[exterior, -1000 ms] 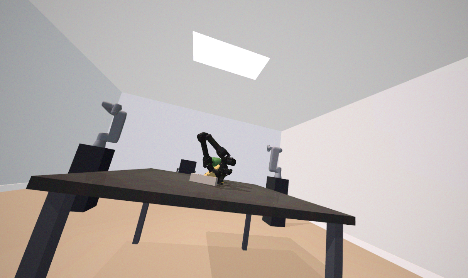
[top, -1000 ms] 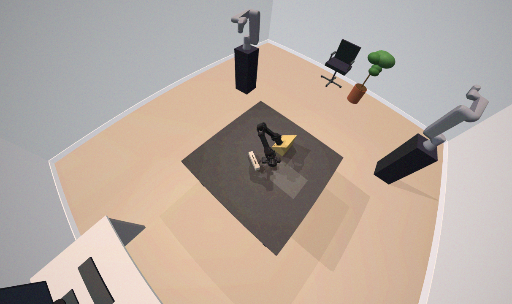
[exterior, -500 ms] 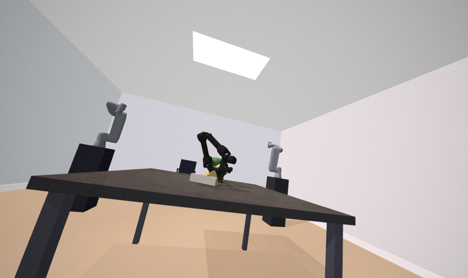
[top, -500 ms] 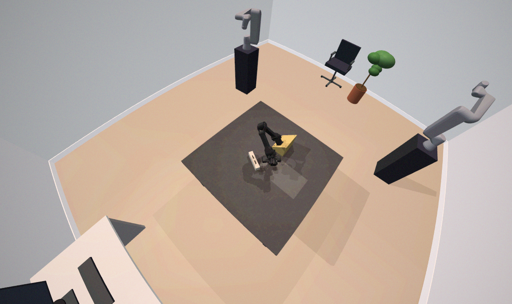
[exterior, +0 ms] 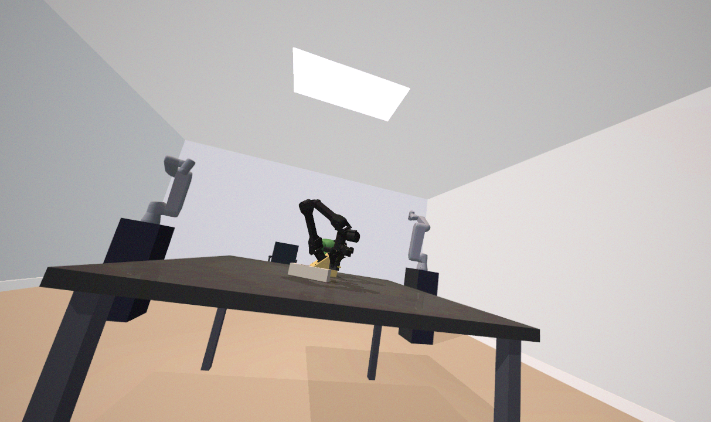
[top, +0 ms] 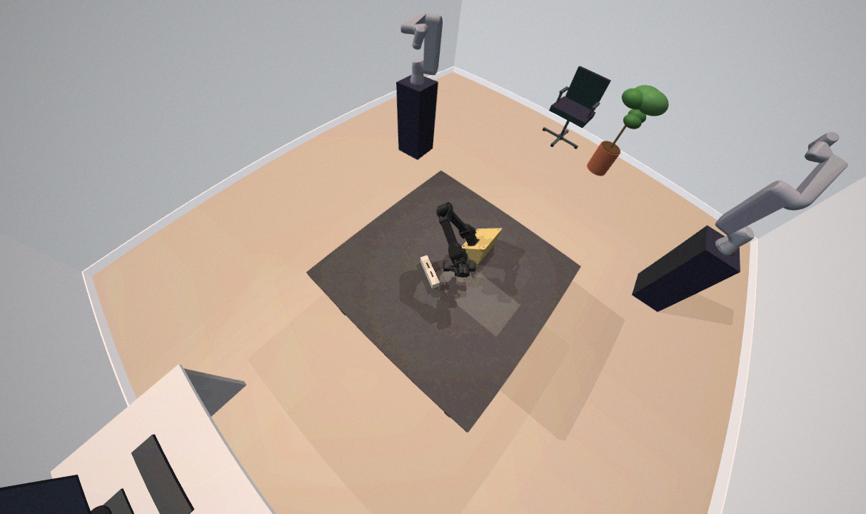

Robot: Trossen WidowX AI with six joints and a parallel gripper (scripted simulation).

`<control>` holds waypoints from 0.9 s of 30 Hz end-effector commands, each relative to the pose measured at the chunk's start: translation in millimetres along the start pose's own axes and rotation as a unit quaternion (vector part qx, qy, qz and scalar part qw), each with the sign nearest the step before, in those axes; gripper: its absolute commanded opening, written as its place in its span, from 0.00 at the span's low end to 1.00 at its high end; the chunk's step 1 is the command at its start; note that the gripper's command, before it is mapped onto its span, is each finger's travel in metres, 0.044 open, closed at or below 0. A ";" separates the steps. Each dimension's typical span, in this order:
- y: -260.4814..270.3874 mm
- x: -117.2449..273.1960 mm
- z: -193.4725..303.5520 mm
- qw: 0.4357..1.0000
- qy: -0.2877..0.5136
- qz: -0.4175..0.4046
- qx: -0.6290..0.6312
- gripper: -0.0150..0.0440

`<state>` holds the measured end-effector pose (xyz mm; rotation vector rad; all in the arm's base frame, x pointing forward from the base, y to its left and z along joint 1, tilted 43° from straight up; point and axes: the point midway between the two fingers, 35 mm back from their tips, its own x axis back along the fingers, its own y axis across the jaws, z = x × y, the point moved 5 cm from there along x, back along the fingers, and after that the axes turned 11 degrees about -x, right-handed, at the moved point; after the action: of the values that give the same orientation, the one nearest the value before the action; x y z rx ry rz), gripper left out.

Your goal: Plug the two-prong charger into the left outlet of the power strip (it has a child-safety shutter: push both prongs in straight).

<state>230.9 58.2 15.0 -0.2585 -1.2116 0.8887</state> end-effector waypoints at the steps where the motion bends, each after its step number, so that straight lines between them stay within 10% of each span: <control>1: -3.1 -2.1 0.9 0.999 -0.001 -0.004 -0.036 0.25; 27: -26.4 -23.1 8.7 0.953 -0.001 -0.025 -0.301 0.25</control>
<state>233.5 25.7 17.5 -0.6676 -1.4416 0.4955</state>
